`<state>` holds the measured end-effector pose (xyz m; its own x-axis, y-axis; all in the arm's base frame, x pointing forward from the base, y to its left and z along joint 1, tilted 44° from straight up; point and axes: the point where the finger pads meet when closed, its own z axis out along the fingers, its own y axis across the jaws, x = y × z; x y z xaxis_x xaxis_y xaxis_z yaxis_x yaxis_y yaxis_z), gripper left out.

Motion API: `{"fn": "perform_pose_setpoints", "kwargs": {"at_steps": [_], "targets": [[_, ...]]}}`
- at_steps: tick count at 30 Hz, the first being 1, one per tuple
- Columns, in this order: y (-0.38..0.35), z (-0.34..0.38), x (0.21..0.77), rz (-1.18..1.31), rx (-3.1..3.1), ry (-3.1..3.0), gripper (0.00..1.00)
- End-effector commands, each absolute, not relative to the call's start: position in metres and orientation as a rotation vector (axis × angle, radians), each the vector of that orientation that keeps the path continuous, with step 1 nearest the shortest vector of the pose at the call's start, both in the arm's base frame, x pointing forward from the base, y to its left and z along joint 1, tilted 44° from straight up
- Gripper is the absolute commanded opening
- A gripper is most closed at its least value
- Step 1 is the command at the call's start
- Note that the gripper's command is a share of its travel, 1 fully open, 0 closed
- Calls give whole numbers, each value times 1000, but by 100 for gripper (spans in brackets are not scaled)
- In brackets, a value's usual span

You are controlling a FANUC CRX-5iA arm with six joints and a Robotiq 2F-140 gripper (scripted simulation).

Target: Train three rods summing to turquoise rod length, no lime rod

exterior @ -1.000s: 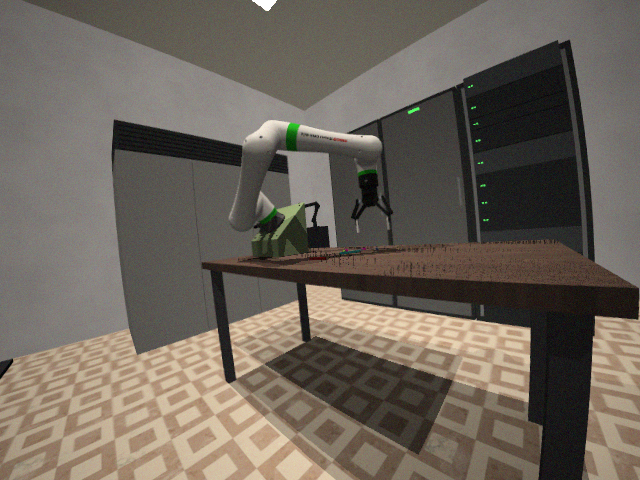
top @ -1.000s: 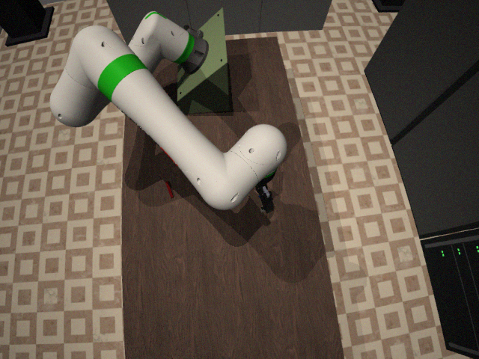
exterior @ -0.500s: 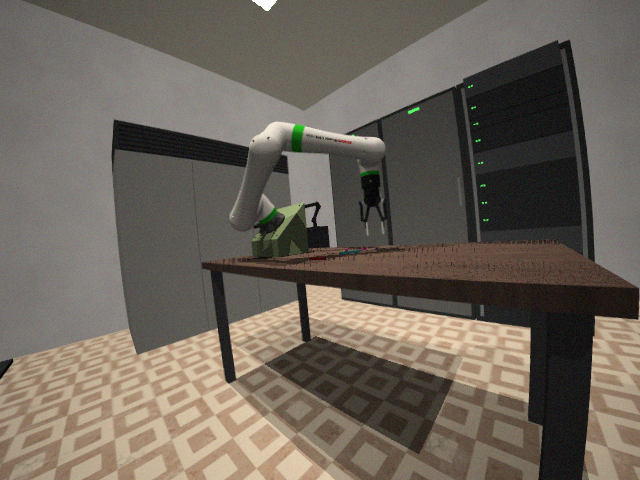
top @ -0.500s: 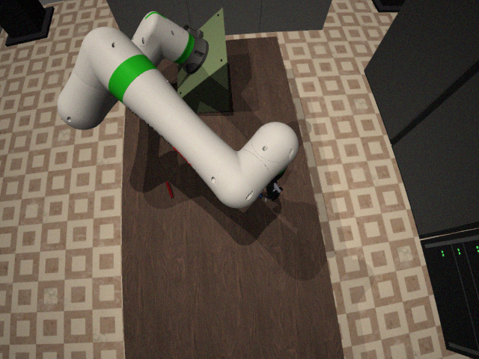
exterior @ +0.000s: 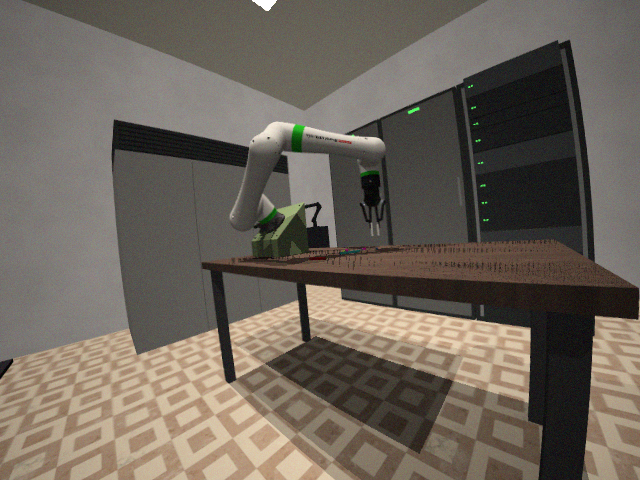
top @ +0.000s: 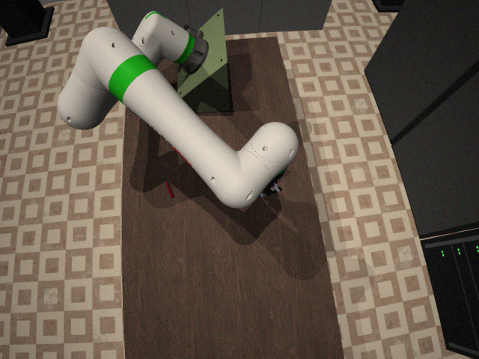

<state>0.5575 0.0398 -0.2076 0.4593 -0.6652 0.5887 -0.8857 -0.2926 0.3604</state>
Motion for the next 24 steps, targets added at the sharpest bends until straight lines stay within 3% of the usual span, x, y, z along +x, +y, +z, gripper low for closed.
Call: {"fn": "perform_pose_setpoints", "kwargs": {"at_steps": [1,24], "targets": [[40,-207,558,433,2055,-1287,15],[37,-210,557,433,2055,-1287,15]]}}
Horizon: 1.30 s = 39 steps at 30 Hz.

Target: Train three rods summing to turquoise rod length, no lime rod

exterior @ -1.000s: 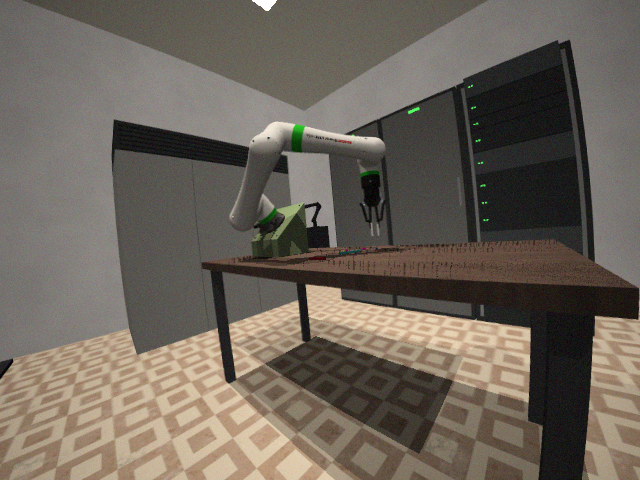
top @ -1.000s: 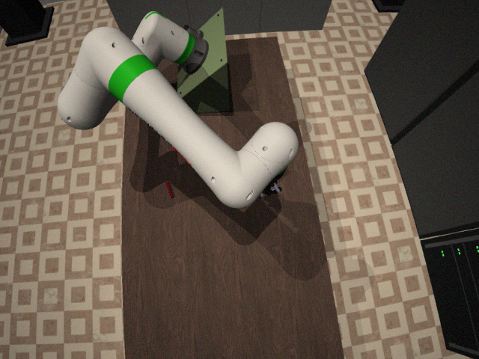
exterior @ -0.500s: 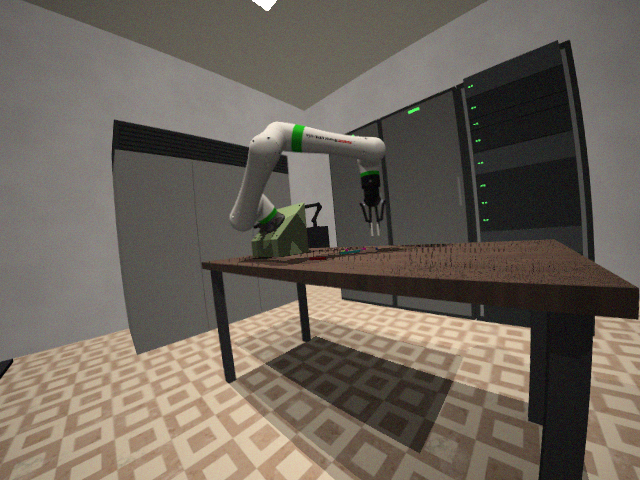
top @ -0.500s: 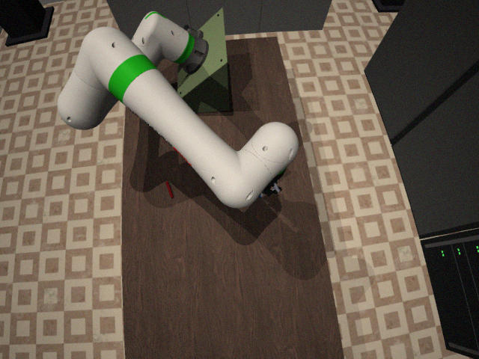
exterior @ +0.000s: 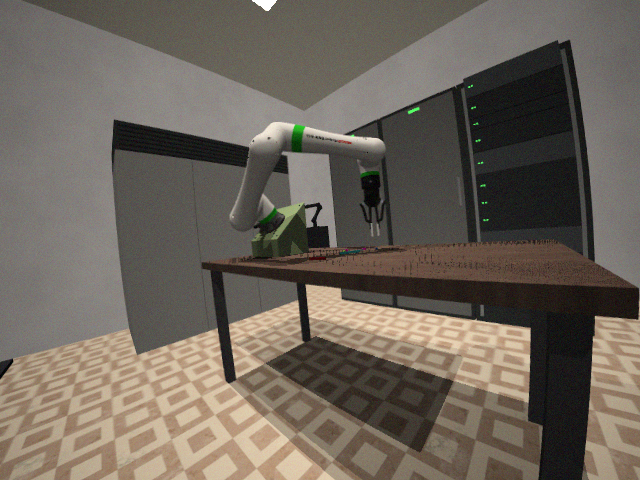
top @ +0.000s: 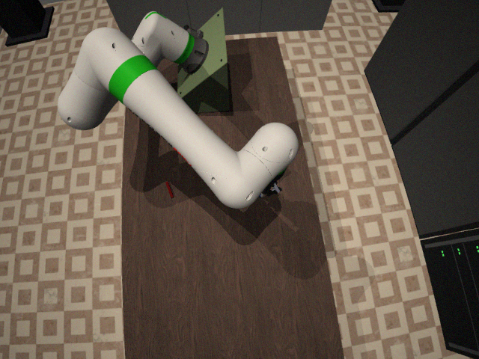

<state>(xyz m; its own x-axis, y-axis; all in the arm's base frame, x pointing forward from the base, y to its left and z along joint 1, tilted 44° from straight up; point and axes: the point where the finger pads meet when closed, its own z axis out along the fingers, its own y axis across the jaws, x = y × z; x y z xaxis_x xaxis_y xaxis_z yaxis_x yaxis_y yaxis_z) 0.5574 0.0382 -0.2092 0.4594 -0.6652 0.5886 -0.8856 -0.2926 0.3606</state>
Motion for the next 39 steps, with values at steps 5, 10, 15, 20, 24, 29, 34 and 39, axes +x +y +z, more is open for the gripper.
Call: {"fn": "perform_pose_setpoints", "kwargs": {"at_steps": [5,10,15,20,24,29,34,39], "targets": [[34,-214,557,433,2055,-1287,15],[30,-218,557,433,2055,-1287,15],[27,-222,557,433,2055,-1287,15],[21,-228,556,433,2055,-1287,15],[17,-232,556,433,2055,-1287,15],[14,-235,556,433,2055,-1287,15],[9,-240,556,433,2055,-1287,15],[6,-243,556,433,2055,-1287,15]]}}
